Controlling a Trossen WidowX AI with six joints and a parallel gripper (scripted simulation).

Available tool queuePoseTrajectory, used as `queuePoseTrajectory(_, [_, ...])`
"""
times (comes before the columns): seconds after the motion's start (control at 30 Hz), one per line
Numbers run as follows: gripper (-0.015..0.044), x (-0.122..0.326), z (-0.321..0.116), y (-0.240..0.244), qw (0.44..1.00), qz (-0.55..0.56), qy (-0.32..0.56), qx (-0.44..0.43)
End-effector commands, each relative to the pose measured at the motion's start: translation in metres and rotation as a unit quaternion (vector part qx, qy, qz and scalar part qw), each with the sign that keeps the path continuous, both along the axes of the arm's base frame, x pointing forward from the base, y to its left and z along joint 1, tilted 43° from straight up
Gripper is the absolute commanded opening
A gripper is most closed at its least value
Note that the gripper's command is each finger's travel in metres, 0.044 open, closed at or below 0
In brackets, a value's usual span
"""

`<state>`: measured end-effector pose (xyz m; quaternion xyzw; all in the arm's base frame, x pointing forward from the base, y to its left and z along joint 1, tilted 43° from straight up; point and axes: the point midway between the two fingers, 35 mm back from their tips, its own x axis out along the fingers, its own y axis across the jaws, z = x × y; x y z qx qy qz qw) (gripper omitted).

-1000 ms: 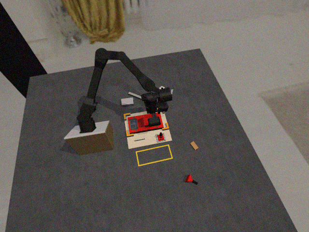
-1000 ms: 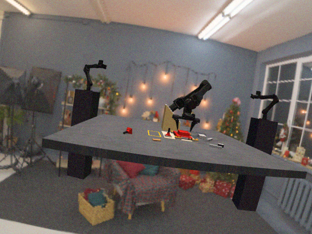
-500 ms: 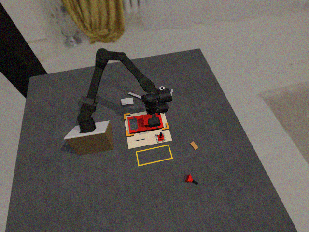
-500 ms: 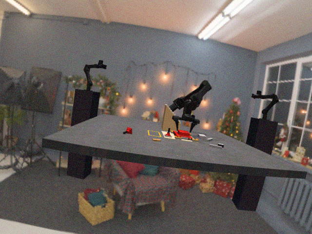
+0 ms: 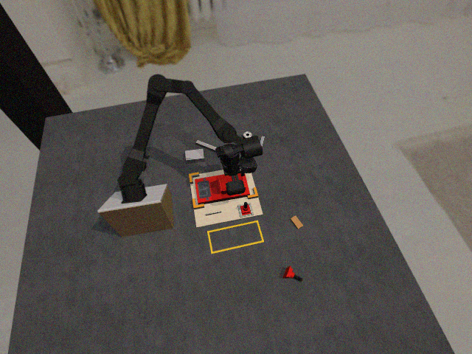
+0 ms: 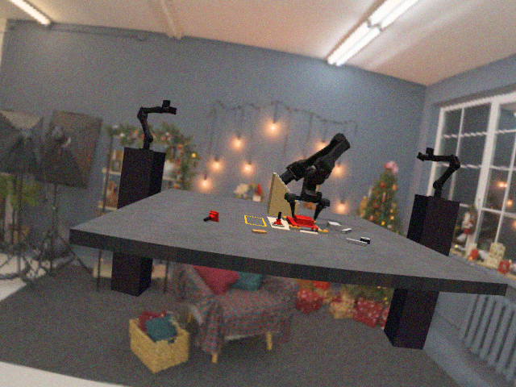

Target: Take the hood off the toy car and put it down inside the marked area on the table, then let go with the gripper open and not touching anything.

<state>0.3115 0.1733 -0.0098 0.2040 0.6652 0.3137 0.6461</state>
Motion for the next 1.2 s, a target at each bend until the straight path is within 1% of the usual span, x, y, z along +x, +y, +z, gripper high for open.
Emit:
queuePoseTrajectory(0.0, [0.0440, -0.0006, -0.0015, 0.0015, 1.000, -0.001, 0.002, 0.001])
queuePoseTrajectory(0.27, [0.0440, -0.0010, -0.0043, 0.0042, 1.000, -0.001, 0.002, 0.001])
queuePoseTrajectory(0.4, [0.0335, -0.0005, -0.0032, 0.0031, 1.000, 0.000, 0.000, 0.000])
queuePoseTrajectory(0.7, [0.0275, -0.0005, -0.0032, 0.0031, 1.000, 0.000, 0.000, 0.000])
queuePoseTrajectory(1.03, [0.0012, 0.0001, 0.0003, -0.0002, 1.000, 0.000, 0.000, 0.000])
queuePoseTrajectory(1.07, [0.0000, 0.0002, 0.0008, -0.0006, 1.000, 0.000, 0.000, 0.000])
queuePoseTrajectory(1.17, [0.0000, 0.0004, 0.0022, -0.0019, 1.000, 0.000, 0.000, 0.000])
